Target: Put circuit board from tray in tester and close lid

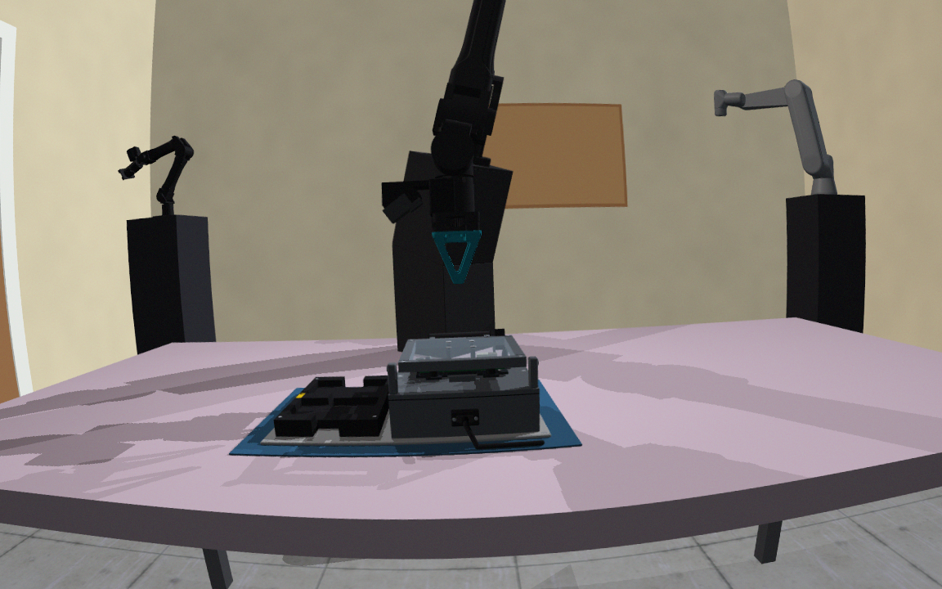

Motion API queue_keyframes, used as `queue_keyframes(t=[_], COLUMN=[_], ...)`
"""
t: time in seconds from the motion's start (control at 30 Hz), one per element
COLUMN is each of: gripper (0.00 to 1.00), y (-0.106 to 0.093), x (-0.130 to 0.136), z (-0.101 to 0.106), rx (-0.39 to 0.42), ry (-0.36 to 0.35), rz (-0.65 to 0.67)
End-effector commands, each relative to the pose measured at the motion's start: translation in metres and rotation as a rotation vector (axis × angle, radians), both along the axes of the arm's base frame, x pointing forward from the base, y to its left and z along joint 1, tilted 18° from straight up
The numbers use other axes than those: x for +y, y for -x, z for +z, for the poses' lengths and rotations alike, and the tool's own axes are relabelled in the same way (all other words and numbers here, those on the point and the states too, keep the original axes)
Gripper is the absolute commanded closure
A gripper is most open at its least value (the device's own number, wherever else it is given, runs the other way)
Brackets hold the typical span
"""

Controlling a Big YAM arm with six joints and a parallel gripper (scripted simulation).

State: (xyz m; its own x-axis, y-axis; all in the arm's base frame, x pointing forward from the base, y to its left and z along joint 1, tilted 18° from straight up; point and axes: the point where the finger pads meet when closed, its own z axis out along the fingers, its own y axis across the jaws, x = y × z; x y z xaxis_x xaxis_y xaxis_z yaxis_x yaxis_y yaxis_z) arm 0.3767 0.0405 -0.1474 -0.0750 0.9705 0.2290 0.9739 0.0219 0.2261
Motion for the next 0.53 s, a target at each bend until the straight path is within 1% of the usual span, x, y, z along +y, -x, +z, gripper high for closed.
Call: queue_keyframes(t=[0.0, 0.2, 0.5], gripper=[0.00, 0.00, 0.00], y=[0.0006, 0.0035, 0.0048], x=[-0.0062, -0.0052, -0.0048], z=[0.0032, -0.0018, -0.0038], rx=[0.005, 0.018, 0.024], ry=[0.002, 0.002, 0.001], rz=[-0.004, -0.003, -0.003])
